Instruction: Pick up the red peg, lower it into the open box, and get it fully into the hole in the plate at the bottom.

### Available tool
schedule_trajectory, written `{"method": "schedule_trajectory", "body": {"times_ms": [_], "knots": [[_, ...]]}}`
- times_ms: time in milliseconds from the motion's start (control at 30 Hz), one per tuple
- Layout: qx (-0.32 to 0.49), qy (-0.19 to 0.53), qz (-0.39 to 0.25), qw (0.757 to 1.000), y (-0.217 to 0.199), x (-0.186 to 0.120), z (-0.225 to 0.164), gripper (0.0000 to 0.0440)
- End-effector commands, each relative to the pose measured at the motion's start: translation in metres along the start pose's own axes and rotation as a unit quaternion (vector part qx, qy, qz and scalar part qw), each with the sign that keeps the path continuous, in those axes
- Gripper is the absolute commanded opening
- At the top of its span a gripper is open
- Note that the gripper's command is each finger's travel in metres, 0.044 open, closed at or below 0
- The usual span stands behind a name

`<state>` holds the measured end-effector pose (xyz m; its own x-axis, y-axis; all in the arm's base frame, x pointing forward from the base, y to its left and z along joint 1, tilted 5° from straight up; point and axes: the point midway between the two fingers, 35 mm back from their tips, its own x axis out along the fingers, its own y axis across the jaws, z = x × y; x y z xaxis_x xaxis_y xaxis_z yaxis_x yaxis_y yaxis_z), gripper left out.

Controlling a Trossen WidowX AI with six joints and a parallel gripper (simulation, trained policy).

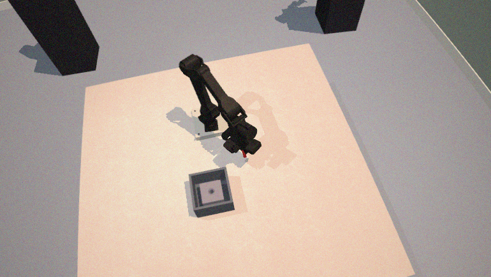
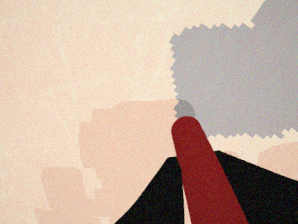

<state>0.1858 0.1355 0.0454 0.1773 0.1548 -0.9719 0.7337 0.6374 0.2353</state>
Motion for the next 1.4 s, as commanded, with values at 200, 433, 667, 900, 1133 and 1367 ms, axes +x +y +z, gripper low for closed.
{"method": "schedule_trajectory", "body": {"times_ms": [200, 433, 667, 900, 1133, 1367], "knots": [[-0.026, -0.058, 0.030, 0.998, 0.031, -0.043, 0.033, 0.0000], [-0.023, -0.094, 0.036, 0.995, 0.044, -0.066, 0.063, 0.0000], [-0.002, -0.119, 0.032, 0.992, 0.045, -0.074, 0.098, 0.0000], [0.021, -0.138, 0.025, 0.990, 0.042, -0.076, 0.128, 0.0000], [0.041, -0.150, 0.017, 0.988, 0.036, -0.073, 0.153, 0.0000], [0.061, -0.156, 0.011, 0.986, 0.031, -0.067, 0.176, 0.0002]]}}
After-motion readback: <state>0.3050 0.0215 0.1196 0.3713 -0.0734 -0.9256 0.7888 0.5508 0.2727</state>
